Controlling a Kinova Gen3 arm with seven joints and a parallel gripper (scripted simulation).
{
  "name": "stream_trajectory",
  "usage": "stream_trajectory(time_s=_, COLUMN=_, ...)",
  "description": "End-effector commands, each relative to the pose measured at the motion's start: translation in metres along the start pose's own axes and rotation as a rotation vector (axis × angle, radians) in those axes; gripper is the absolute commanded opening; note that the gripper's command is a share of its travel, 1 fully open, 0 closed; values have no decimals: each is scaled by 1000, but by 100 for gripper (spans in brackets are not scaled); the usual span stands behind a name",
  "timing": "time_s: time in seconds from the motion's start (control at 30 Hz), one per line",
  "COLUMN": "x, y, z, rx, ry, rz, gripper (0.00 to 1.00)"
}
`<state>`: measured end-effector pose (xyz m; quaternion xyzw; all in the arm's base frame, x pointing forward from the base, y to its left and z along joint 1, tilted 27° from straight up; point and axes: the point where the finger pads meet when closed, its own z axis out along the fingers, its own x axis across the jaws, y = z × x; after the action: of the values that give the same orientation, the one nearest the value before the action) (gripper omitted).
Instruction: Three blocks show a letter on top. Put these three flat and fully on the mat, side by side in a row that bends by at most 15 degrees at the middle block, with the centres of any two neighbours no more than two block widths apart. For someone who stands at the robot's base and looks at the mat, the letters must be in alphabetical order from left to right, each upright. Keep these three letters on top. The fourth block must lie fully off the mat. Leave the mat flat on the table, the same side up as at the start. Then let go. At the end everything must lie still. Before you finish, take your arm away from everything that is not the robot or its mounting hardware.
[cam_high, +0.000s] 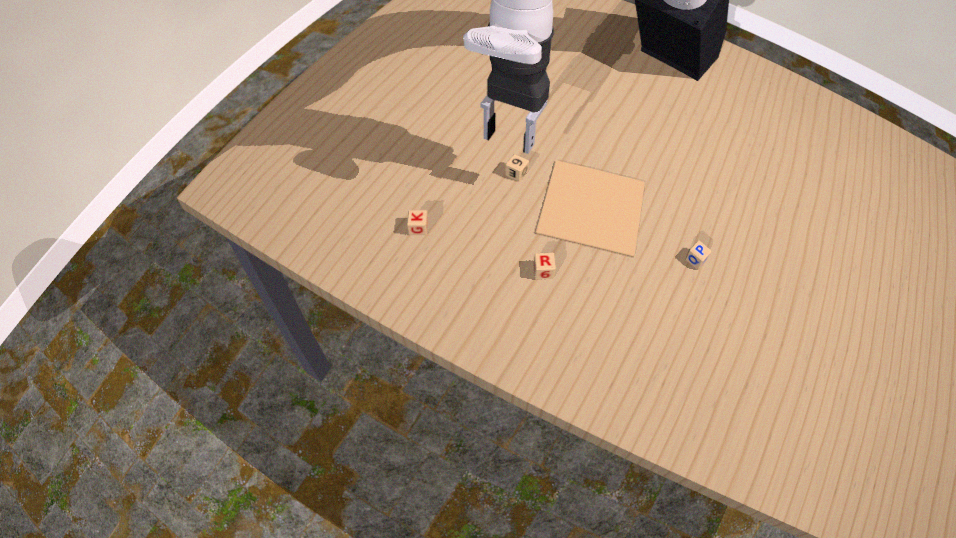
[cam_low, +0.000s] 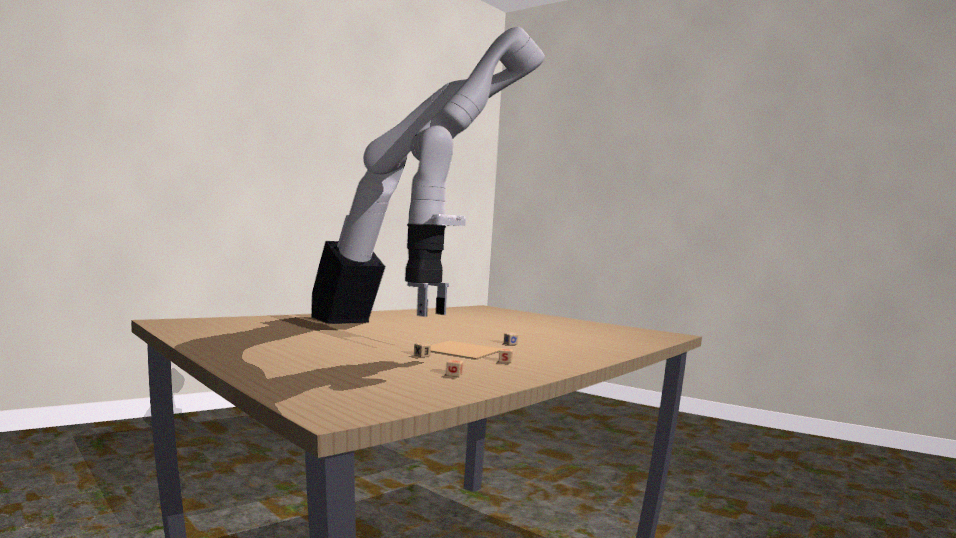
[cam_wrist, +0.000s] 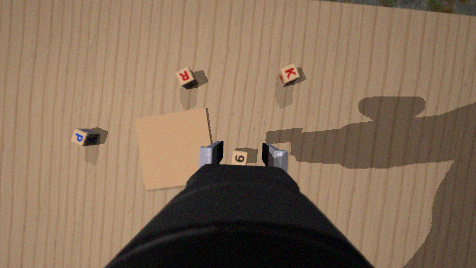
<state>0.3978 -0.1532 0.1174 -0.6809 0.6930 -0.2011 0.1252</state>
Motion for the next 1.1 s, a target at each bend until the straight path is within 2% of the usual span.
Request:
stream_trajectory(time_s=0.0, x=4, y=-11, z=2, rx=10, ry=-6, rz=-10, gripper=100)
stream_trajectory(time_s=0.3, x=40, y=-88, z=7, rx=27, ry=-17, rz=-257, gripper=100)
stream_trajectory(time_s=0.47, x=64, y=-115, z=6, rx=5, ry=-4, rz=-376, gripper=100)
stream_trajectory(time_s=0.73, x=78, y=-127, z=4, rx=-13, ry=6, rz=-437, gripper=100)
stream_trajectory(time_s=1.07, x=78, y=-127, z=4, rx=-16, ry=6, rz=-439, gripper=100)
